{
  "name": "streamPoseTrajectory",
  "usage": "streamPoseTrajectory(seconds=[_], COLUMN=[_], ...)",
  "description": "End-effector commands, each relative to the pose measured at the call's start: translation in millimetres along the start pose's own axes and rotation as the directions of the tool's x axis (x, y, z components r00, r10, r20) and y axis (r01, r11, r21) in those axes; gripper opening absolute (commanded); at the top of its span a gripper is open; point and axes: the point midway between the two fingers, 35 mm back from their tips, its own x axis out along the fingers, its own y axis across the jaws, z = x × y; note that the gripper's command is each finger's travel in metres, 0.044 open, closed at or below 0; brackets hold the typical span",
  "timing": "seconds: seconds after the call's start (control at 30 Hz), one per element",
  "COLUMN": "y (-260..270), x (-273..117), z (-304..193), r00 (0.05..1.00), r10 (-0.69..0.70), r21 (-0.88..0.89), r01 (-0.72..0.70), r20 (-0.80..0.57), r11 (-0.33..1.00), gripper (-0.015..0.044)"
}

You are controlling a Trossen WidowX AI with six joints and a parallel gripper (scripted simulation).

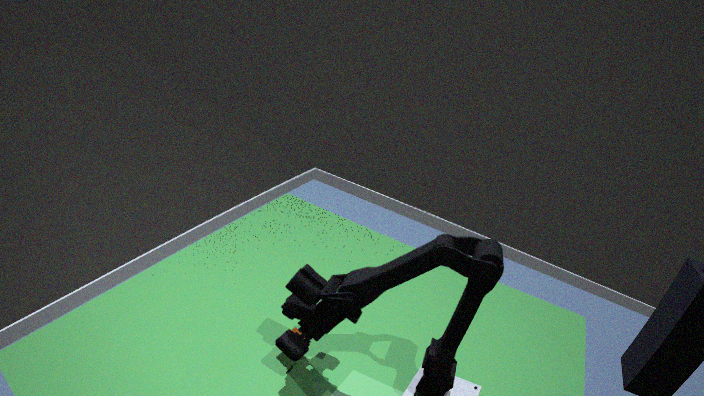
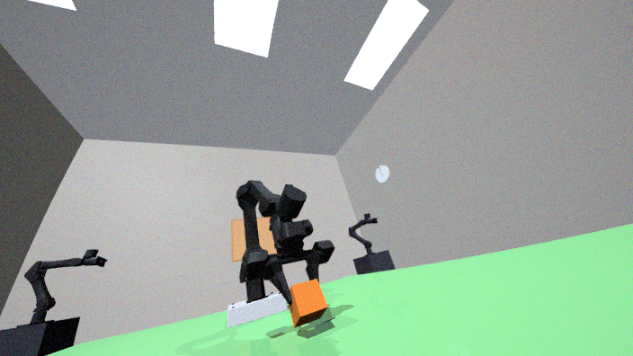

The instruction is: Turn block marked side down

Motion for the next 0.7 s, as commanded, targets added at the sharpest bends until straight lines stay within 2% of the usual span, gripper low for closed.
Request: streamPoseTrajectory(seconds=[0.0,0.23,0.67], y=[-0.8,-0.5,2.9], x=[-4.3,-2.3,25.4], z=[1.5,1.7,1.4], r00=[0.998,0.998,0.967], r10=[-0.002,-0.002,-0.001], r21=[0.005,0.004,-0.003], r01=[0.002,0.002,0.002], r20=[0.060,0.070,0.254], r11=[1.000,1.000,1.000], gripper=[0.0000,0.0000,0.0000])
